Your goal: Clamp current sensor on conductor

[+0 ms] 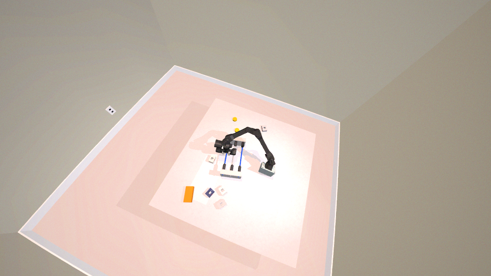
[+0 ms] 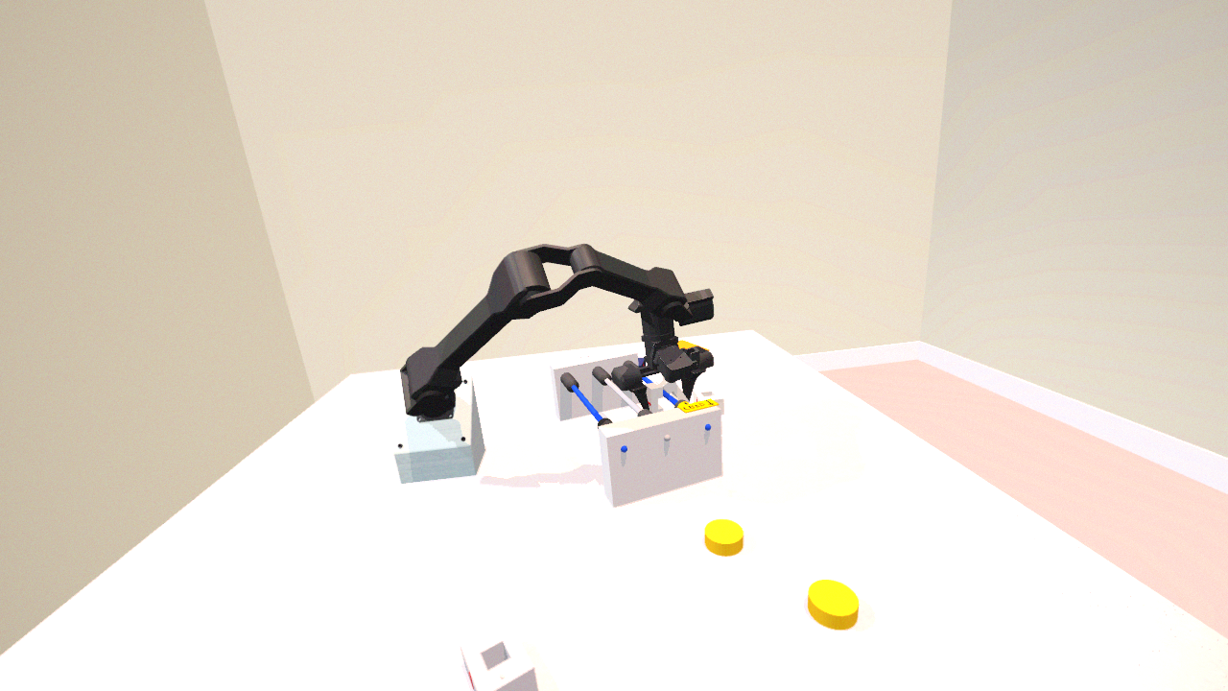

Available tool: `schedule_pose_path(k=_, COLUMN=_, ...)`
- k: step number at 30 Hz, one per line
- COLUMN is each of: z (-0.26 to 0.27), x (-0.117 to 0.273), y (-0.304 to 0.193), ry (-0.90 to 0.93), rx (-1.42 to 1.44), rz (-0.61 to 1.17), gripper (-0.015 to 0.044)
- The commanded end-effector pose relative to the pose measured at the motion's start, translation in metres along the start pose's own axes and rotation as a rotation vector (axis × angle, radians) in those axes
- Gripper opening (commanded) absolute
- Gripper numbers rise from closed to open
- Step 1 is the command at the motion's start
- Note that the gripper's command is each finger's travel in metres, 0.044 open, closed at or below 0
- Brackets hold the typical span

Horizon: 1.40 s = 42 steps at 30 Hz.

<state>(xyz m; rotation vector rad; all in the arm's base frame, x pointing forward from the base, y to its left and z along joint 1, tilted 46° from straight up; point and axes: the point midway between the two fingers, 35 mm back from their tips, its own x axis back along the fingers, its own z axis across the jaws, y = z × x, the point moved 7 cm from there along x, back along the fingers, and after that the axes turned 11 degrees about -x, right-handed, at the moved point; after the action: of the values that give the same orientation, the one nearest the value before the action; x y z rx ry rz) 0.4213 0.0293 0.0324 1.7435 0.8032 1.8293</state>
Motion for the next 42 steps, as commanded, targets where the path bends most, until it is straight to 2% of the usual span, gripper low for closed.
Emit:
schedule_pose_path(k=1, z=0.0, x=0.0, y=0.0, ry=-0.002, rx=0.0, rz=0.0, gripper=0.0)
schedule_pose_path(k=22, z=0.0, x=0.001, y=0.0, ry=0.006, rx=0.0, rz=0.002, gripper=0.0)
schedule_pose_path(k=37, z=-0.012, x=0.018, y=0.002, ry=0.187, rx=0.005, rz=0.037, gripper=0.0)
schedule_pose_path(k=42, z=-0.012, x=0.019, y=0.002, ry=0.196, rx=0.005, rz=0.038, gripper=0.0)
